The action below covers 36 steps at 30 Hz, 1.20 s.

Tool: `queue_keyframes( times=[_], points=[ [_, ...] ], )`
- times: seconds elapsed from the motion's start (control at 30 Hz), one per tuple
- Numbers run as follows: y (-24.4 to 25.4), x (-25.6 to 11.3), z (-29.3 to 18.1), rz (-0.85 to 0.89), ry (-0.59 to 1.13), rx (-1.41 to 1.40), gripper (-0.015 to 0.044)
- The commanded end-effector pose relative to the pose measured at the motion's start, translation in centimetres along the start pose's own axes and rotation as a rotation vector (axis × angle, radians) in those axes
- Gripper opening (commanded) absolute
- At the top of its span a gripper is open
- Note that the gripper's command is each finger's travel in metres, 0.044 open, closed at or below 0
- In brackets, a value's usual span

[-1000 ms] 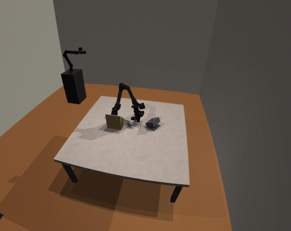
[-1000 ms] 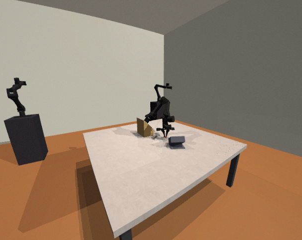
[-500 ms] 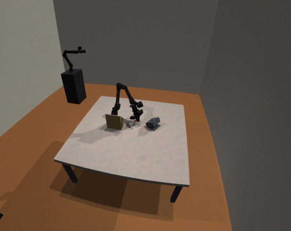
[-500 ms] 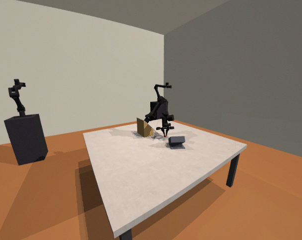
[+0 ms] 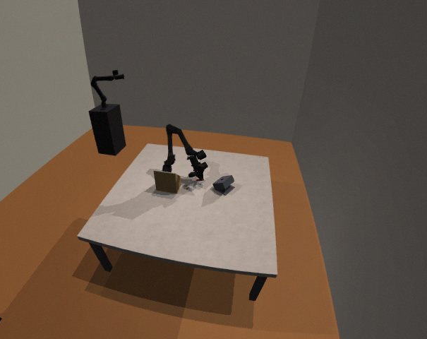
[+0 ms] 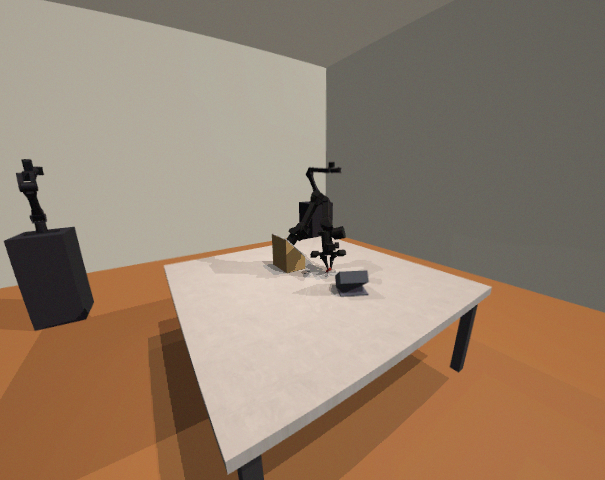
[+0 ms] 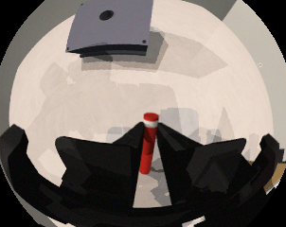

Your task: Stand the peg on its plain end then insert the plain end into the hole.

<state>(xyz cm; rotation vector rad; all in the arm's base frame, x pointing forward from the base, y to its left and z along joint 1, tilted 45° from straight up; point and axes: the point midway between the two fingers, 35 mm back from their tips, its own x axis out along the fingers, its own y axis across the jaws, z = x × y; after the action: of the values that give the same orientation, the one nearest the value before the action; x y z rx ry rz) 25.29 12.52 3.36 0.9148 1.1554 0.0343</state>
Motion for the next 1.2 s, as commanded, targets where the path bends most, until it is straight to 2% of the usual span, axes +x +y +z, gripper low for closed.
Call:
queue_keyframes(
  times=[0.0,1.17],
  points=[
    [0.0,-0.2,-0.2,0.001,-0.033,0.002,0.0051],
    [0.0,-2.1,-1.6,0.001,-0.335,0.005,0.0051]
  ],
)
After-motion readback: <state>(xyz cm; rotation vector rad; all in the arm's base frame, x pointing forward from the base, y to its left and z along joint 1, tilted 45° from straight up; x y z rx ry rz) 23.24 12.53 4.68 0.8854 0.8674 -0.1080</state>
